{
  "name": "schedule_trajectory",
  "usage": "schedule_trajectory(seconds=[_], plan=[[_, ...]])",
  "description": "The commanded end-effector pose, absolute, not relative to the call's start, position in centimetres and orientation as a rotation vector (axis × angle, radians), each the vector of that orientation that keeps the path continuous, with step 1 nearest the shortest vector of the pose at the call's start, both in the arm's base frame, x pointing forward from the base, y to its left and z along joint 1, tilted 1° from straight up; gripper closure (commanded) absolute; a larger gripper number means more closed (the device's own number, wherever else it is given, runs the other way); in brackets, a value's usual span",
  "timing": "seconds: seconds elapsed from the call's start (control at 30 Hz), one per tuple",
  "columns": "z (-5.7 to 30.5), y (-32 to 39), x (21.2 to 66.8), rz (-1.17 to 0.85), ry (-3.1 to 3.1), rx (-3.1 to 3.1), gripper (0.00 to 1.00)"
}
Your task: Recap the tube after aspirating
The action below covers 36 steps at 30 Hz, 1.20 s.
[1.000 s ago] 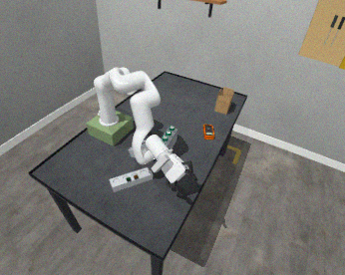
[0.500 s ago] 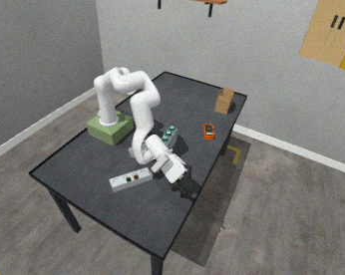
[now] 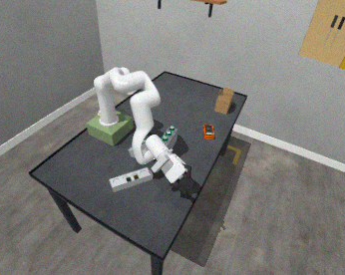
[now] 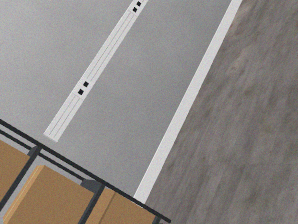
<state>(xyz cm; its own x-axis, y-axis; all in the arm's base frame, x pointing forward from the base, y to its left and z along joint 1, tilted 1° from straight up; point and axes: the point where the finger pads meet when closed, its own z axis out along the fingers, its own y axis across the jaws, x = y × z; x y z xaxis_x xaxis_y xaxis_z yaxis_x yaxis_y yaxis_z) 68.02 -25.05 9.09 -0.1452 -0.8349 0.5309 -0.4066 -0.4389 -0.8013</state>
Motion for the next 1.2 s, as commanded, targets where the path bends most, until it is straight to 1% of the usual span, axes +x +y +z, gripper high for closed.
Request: schedule_trajectory(seconds=[0.0,0.27,0.3,0.43,0.5,0.57,0.73,0.83,1.17], plan=[[9.4,-25.1,68.1,-1.615,1.392,-1.759,0.54],[9.4,-25.1,68.1,-1.615,1.392,-1.759,0.54],[9.3,-24.7,67.4,-1.614,1.374,-1.774,0.54],[10.4,-23.8,68.8,-1.542,1.361,-1.925,0.54],[10.9,-23.3,69.4,-1.542,1.361,-1.925,0.54],[10.9,-23.3,69.4,-1.542,1.361,-1.925,0.54],[12.0,-21.5,69.9,-1.456,1.319,-2.087,0.54],[12.1,-21.4,69.9,-1.453,1.318,-2.092,0.54],[14.0,-18.0,69.5,-1.301,1.220,-2.333,0.54]])
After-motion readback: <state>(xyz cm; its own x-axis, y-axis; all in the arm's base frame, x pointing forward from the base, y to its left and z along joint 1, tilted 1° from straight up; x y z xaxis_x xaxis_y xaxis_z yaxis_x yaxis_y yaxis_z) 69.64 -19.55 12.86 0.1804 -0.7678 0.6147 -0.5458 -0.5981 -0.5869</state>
